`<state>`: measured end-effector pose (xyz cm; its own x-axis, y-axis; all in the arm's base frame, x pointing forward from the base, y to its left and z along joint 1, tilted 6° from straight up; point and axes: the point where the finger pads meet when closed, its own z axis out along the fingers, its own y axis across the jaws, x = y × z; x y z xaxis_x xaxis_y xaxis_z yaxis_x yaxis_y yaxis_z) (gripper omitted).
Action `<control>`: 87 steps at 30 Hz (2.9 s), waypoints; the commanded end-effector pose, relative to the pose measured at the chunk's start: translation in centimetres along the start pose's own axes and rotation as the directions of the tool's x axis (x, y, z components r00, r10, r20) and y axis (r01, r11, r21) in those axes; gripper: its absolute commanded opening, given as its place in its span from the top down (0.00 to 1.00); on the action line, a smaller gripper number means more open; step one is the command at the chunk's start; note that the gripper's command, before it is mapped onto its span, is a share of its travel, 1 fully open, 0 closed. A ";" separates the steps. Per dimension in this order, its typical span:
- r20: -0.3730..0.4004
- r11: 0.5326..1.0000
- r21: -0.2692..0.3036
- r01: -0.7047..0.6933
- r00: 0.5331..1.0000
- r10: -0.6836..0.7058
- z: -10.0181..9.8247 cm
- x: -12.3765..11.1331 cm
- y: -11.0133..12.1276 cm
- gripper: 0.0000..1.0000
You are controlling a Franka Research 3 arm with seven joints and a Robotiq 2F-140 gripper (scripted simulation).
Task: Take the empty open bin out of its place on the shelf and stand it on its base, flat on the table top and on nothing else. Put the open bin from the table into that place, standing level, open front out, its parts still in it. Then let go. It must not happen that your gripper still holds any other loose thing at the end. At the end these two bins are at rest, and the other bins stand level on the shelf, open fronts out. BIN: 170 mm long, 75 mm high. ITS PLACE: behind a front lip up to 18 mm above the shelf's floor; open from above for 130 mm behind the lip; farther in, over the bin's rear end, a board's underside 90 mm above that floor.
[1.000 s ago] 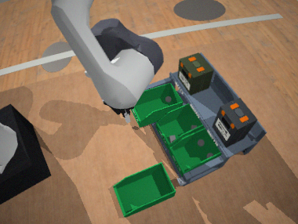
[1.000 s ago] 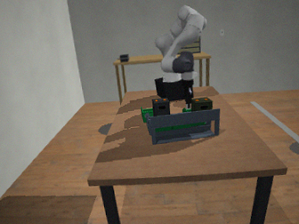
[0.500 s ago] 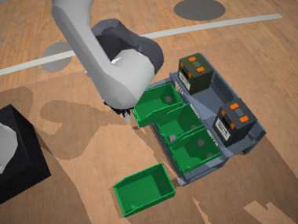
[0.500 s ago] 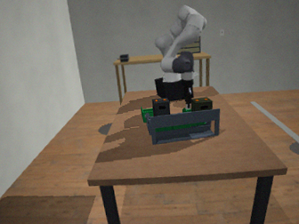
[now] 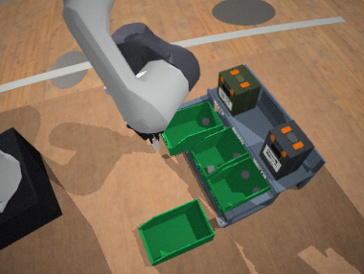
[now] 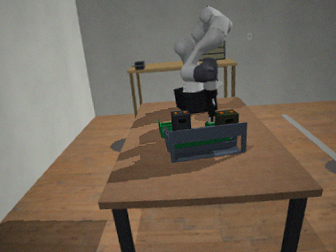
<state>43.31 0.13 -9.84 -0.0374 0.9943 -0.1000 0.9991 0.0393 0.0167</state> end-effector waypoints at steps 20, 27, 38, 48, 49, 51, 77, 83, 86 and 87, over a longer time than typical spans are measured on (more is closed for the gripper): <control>-0.002 1.000 0.002 -0.007 1.000 0.007 0.0 -0.1 1.7 1.00; -0.002 1.000 0.002 -0.007 1.000 0.007 0.0 -0.1 1.7 1.00; -0.002 1.000 0.002 -0.007 1.000 0.007 0.0 -0.1 1.8 1.00; -0.002 1.000 0.002 -0.007 1.000 0.007 0.0 -0.1 2.4 1.00; -0.002 1.000 0.002 -0.007 1.000 0.007 0.0 -0.1 2.4 1.00; -0.002 1.000 0.002 -0.007 1.000 0.007 0.0 -0.1 2.5 1.00; -0.002 1.000 0.002 -0.007 1.000 0.007 0.0 -0.1 5.8 1.00; -0.002 1.000 0.002 -0.007 1.000 0.007 0.0 -0.1 6.5 1.00; -0.002 1.000 0.002 -0.007 1.000 0.007 -0.1 -0.1 6.7 1.00; -0.002 1.000 0.002 -0.007 1.000 0.007 -0.1 -0.1 6.8 1.00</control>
<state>50.06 0.20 -9.79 -0.0553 0.9930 -0.1041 0.9981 0.0578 0.0205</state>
